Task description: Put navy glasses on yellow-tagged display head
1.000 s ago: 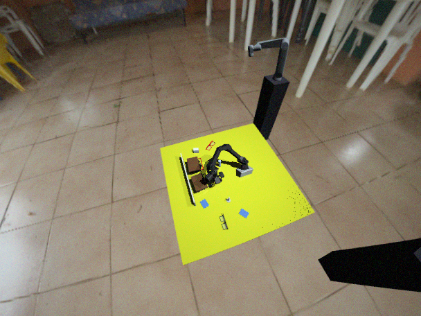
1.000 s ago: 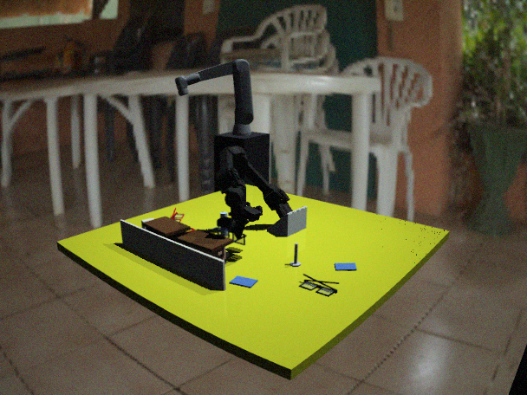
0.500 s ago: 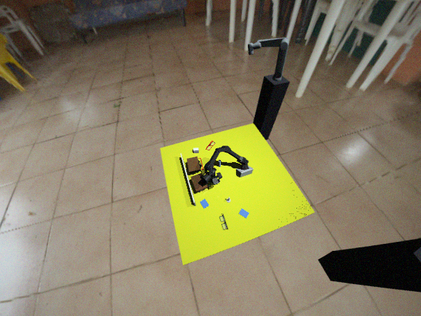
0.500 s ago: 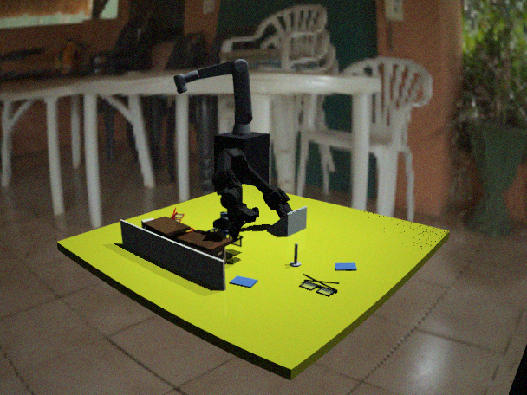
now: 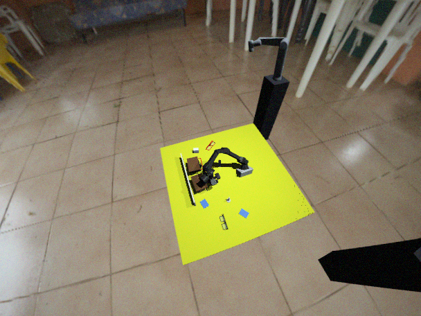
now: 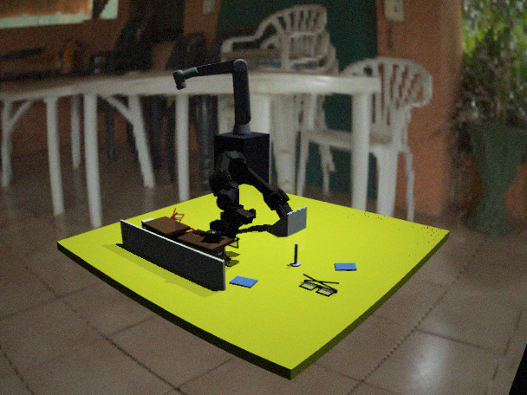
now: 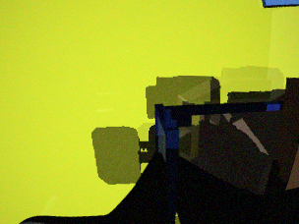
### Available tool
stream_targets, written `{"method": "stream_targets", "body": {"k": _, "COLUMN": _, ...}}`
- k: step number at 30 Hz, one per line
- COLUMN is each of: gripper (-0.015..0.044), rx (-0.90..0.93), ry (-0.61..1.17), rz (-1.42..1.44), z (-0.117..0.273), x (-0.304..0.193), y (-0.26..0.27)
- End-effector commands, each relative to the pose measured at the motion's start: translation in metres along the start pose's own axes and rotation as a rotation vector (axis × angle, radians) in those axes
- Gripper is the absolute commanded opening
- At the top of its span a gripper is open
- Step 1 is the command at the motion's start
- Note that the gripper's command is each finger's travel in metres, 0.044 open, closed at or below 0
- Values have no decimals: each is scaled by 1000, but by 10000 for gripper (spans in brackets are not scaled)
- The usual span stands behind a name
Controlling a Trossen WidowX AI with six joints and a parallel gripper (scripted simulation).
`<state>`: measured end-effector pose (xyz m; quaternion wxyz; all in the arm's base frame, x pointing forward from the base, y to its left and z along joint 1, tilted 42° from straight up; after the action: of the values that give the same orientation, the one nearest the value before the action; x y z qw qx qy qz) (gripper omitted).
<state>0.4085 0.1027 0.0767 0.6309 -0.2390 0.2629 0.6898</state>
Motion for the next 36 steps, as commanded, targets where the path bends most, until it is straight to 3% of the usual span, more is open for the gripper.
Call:
{"method": "stream_targets", "body": {"k": 1, "gripper": 0, "rx": 4, "ry": 6, "rz": 8, "z": -3, "x": 0, "y": -6}}
{"method": "stream_targets", "body": {"k": 36, "gripper": 0, "rx": 4, "ry": 6, "rz": 7, "z": -6, "x": -1, "y": -17}}
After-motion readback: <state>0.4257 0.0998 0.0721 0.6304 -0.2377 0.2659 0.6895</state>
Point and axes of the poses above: the point midway between the two fingers, 35 mm back from their tips, its own z axis back along the fingers, its own y axis across the jaws, x = y × z, the point moved 8 cm from there along z, back along the fingers, and after that the axes turned 4 degrees about z, right-handed, at the moved point
